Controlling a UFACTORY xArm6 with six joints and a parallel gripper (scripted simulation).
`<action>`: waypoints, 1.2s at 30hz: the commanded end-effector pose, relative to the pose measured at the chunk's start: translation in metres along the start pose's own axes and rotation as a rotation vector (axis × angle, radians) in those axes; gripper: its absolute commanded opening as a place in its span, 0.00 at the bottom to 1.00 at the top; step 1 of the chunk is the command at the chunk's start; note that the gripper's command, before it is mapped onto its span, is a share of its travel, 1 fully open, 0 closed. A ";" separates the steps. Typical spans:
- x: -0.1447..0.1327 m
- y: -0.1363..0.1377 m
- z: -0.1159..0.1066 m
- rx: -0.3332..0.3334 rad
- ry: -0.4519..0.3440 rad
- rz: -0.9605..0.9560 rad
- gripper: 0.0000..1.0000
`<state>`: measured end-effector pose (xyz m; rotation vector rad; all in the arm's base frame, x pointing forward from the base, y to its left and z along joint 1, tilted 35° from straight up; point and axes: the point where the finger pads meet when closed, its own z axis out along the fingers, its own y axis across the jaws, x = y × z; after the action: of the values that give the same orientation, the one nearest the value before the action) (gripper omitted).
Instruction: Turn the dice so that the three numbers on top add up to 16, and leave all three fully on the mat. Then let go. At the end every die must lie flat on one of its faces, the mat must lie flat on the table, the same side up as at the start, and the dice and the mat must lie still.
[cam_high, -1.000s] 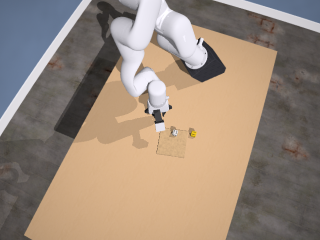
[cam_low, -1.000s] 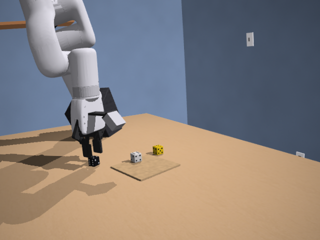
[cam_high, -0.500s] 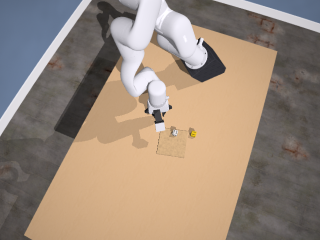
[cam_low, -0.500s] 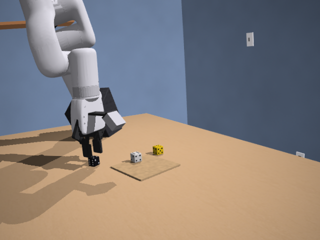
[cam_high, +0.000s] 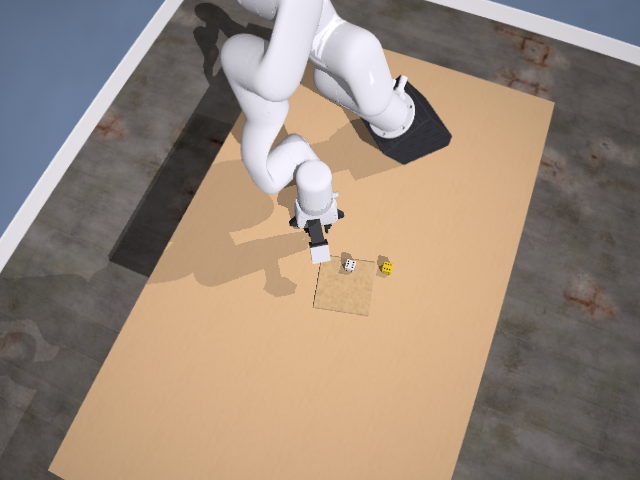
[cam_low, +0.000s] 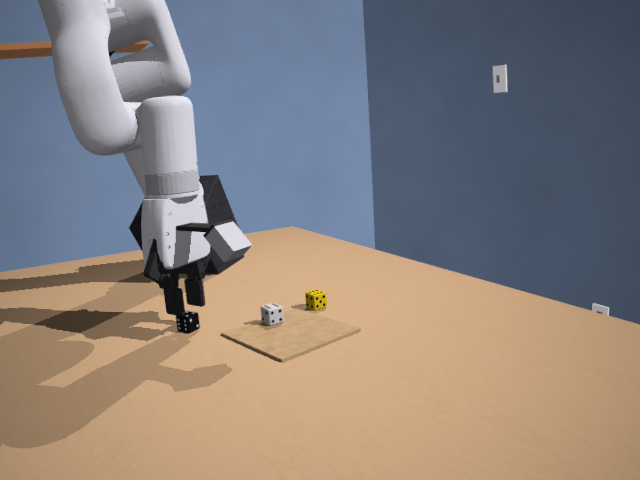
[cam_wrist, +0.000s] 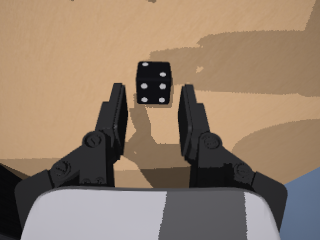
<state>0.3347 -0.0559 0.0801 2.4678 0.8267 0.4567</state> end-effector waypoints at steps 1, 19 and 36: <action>0.001 0.000 0.000 -0.001 0.002 0.000 0.42; 0.001 0.000 0.018 -0.001 0.002 0.000 0.42; 0.001 0.000 0.029 -0.001 0.002 0.000 0.42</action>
<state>0.3480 -0.0659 0.0563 2.4677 0.8264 0.4571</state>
